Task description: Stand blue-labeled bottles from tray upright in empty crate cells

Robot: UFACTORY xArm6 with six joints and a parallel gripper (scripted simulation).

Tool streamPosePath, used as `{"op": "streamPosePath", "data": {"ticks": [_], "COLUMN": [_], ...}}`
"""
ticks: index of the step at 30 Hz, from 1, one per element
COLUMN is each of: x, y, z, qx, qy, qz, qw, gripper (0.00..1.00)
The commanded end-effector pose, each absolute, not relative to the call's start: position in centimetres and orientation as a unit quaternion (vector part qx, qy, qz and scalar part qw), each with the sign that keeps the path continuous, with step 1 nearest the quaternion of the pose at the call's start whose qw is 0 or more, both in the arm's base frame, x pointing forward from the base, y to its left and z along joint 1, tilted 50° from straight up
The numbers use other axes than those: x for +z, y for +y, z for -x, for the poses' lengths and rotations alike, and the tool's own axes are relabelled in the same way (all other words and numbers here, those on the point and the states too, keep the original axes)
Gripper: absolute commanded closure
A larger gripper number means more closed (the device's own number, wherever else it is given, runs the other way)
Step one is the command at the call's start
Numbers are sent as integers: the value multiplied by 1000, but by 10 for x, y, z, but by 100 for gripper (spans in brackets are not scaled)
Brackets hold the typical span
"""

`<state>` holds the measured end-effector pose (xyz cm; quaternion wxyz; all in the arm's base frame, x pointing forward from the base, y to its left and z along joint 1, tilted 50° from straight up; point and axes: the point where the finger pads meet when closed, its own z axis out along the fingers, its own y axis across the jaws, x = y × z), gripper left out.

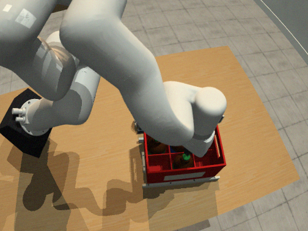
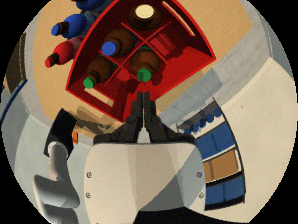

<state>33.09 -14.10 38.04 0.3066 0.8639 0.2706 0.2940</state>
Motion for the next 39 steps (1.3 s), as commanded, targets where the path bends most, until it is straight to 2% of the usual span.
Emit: {"op": "streamPosePath", "data": {"ticks": [1, 14, 28, 39], "x": [382, 381, 362, 357], "y": [-141, -138, -84, -69], "z": [-331, -332, -344, -347], "qx": [295, 291, 224, 203], "qy": [270, 282, 446, 491], "qz": [-863, -859, -787, -759], "qw": [308, 311, 363, 376], "gripper": [100, 100, 100, 100]}}
